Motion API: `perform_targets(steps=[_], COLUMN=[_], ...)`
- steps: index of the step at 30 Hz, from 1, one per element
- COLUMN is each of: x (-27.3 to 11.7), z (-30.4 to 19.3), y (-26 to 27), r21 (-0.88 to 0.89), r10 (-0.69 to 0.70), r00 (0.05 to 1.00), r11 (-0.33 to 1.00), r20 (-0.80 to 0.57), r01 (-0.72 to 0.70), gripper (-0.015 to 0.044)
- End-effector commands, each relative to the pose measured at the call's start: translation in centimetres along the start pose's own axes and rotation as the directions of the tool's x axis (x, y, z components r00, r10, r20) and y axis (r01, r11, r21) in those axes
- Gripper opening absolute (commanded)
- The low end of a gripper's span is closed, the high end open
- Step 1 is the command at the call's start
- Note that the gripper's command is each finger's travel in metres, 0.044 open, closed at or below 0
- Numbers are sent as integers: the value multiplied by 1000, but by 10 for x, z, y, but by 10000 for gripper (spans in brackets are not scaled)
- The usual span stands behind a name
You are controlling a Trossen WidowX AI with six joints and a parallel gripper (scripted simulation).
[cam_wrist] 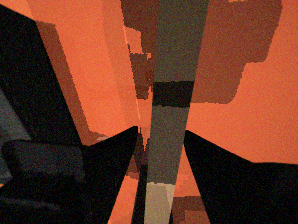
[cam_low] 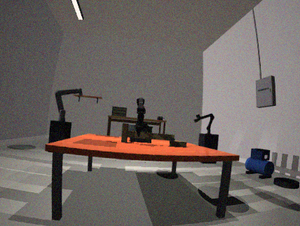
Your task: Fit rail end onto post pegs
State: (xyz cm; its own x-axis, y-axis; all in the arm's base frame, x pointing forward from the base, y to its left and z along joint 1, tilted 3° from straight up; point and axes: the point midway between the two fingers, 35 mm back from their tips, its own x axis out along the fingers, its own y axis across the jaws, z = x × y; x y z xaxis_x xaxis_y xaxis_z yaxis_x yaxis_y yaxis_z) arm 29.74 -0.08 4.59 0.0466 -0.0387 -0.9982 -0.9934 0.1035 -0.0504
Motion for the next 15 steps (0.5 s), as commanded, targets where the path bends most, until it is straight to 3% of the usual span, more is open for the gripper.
perform_targets(steps=[1,6,10,15], x=[0,0,-2,-30], z=[0,0,2,30], y=[0,0,-1,0], r21=[0,0,0,0], r10=[-2,-2,-2,-1], r00=[1000,1000,1000,1000], r11=[1000,1000,1000,1000], r20=[0,0,0,3], r01=[2,2,2,1], gripper=[315,440,440,440])
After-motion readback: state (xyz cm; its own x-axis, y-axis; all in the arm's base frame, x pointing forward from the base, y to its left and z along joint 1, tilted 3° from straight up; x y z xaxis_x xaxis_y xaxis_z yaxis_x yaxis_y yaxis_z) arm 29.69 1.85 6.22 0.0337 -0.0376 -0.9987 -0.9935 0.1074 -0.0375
